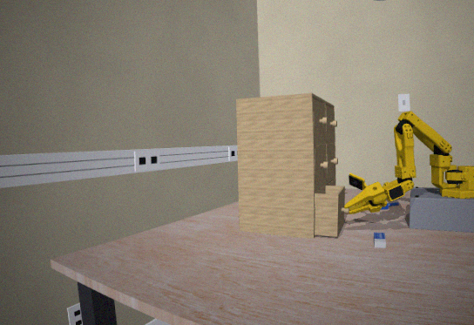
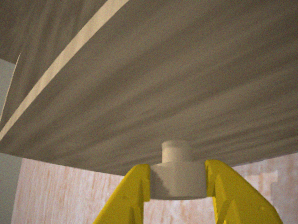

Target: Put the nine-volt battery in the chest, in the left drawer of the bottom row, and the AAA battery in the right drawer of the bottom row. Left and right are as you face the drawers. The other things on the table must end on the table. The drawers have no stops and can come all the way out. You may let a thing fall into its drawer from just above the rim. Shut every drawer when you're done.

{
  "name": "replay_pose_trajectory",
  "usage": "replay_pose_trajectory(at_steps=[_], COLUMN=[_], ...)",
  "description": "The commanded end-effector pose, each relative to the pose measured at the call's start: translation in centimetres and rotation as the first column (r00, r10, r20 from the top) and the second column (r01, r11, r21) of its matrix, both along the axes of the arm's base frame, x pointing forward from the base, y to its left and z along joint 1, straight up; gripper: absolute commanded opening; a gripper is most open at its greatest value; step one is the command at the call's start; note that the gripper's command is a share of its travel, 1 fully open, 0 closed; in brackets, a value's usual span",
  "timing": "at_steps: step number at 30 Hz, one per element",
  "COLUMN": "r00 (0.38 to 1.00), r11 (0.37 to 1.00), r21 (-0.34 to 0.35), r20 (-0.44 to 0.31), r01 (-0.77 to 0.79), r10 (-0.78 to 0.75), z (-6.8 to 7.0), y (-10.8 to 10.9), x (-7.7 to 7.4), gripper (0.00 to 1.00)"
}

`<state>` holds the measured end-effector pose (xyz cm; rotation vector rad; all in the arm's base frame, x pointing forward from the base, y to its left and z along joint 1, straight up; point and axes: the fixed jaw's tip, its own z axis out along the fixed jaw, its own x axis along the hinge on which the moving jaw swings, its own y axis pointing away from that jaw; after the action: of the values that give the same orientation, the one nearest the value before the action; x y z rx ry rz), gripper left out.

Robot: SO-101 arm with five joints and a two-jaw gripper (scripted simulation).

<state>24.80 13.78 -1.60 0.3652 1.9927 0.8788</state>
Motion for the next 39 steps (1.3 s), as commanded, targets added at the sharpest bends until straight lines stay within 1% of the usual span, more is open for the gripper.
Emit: replay_pose_trajectory(at_steps=[1, 7, 22, 39], r00=[0.999, 0.999, 0.999, 0.998], r11=[0.999, 0.999, 0.999, 0.998], r21=[0.005, 0.005, 0.005, 0.005], r20=[-0.004, -0.004, -0.004, -0.004], r01=[-0.037, -0.041, -0.041, -0.056], r10=[0.037, 0.041, 0.041, 0.056], z=[0.1, 0.1, 0.1, 0.1], y=[0.7, 0.7, 0.7, 0.7], x=[-0.9, -1.1, -1.1, -2.0], gripper=[0.00, 0.00, 0.00, 0.00])
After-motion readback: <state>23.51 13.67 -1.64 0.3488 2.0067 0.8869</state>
